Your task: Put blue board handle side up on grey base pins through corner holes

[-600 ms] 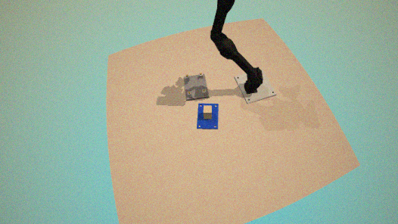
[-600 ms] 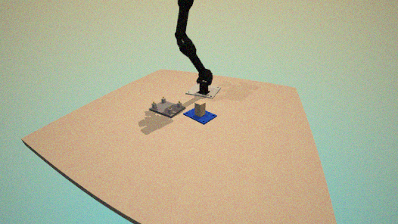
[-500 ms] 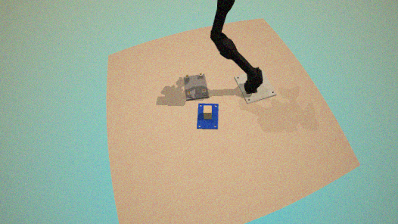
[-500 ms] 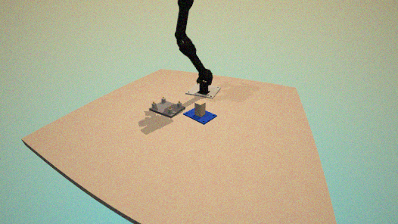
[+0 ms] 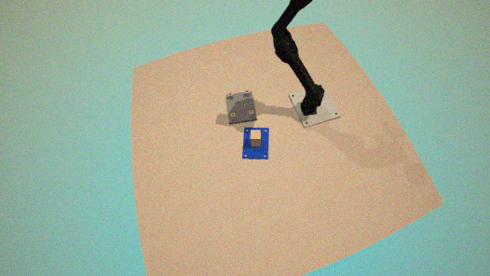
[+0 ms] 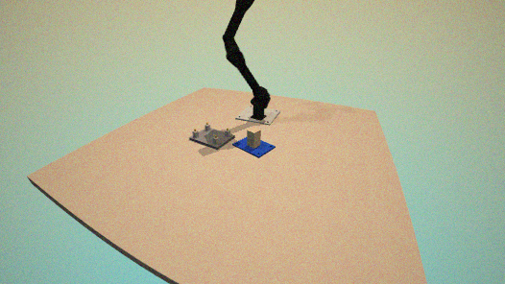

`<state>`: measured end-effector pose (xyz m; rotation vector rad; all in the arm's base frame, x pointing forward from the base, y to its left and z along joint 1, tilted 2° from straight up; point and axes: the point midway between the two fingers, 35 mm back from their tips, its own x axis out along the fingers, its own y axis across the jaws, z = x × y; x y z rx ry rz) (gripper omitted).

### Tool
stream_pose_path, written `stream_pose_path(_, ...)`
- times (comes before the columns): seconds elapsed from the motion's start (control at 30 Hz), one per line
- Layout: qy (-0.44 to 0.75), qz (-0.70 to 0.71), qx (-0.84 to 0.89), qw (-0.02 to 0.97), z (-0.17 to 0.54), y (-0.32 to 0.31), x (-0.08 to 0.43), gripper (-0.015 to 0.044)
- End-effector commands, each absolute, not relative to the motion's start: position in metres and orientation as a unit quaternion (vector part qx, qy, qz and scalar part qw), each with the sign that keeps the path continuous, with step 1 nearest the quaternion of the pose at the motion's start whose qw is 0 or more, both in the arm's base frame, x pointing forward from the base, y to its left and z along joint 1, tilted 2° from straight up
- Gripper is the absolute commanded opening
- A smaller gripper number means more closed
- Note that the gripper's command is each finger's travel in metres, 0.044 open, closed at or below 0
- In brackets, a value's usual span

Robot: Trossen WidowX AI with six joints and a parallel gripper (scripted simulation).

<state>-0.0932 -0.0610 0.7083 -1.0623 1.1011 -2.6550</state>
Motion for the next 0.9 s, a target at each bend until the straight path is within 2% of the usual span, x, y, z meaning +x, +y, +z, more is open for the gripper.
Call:
stream_pose_path(0.0,0.311,-0.908,-0.278,-0.029,0.694,-0.012,-0.133,0.0440)
stream_pose_path(0.2,0.229,-0.942,-0.195,-0.147,0.666,0.069,-0.164,0.0440)
stream_pose_path(0.43,0.127,-0.944,-0.121,-0.278,0.626,0.160,-0.163,0.0440)
stream_pose_path(0.63,0.009,-0.912,-0.059,-0.406,0.574,0.243,-0.132,0.0440)
stream_pose_path(0.87,-0.135,-0.826,-0.013,-0.547,0.505,0.313,-0.061,0.0440)
